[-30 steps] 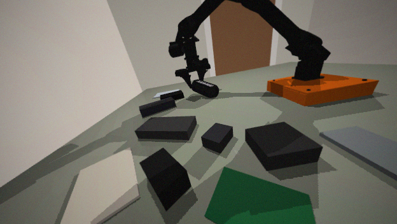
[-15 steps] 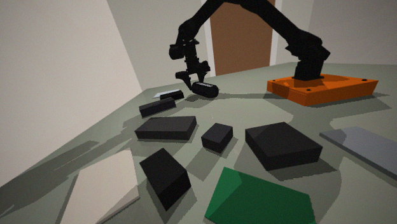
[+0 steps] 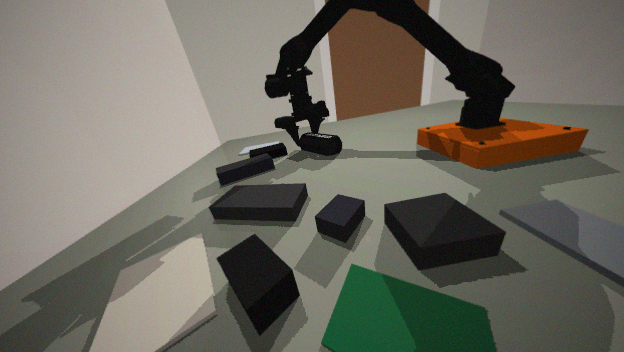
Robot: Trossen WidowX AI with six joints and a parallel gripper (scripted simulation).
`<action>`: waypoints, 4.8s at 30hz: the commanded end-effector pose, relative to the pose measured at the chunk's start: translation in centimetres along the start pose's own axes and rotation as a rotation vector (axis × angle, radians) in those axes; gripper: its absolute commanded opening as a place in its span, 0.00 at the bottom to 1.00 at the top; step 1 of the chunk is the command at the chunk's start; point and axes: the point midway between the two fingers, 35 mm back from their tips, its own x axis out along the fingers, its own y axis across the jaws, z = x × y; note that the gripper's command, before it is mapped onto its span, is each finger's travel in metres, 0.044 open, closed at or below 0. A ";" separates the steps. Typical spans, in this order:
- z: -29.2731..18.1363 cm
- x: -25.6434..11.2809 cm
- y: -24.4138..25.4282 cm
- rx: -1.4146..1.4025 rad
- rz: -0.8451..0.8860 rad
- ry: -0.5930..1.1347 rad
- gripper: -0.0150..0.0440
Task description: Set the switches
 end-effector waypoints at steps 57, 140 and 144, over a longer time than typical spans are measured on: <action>5.4 -5.4 1.7 0.698 -0.150 -0.053 0.60; 0.6 -3.6 -0.1 -0.028 0.007 -0.012 1.00; 0.6 -2.9 -0.1 -0.028 0.007 -0.011 1.00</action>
